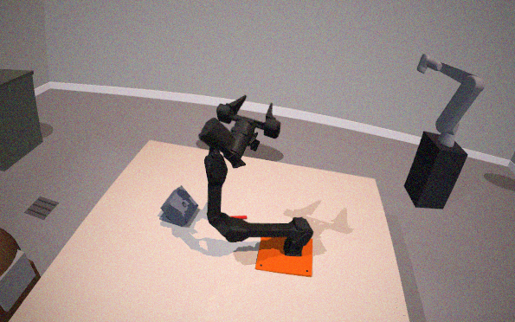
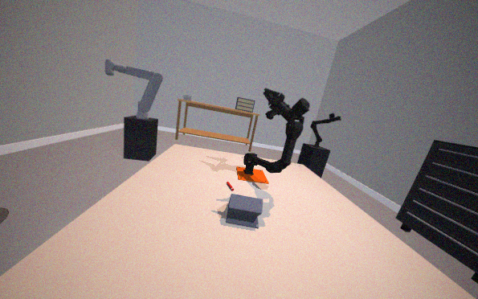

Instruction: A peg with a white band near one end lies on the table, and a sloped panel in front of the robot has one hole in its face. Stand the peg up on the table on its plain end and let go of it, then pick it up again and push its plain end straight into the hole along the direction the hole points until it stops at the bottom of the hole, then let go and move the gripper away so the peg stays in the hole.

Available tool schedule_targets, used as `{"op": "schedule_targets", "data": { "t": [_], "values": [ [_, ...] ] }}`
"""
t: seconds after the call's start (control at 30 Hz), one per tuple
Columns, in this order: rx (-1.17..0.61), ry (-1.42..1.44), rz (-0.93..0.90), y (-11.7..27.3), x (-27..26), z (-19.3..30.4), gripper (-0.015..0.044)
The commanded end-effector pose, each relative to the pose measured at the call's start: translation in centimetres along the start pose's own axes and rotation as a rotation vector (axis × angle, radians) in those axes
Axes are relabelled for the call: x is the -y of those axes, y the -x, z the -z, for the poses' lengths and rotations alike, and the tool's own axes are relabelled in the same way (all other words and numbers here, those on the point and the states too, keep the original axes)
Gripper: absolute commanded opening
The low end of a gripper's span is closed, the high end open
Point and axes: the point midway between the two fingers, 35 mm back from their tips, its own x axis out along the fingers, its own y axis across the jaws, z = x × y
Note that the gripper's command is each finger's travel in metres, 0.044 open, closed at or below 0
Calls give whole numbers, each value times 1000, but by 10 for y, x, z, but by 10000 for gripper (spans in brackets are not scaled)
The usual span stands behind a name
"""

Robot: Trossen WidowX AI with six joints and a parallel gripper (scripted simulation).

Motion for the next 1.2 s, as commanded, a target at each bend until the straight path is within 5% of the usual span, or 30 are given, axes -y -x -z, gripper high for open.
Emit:
{"op": "schedule_targets", "data": {
  "t": [0.0,0.63,1.17],
  "values": [
    [1,-6,0,0,-1,0,426],
    [215,-584,4,-41,-97,5,440],
    [547,-999,-47,-95,-146,-53,440]
  ]
}}
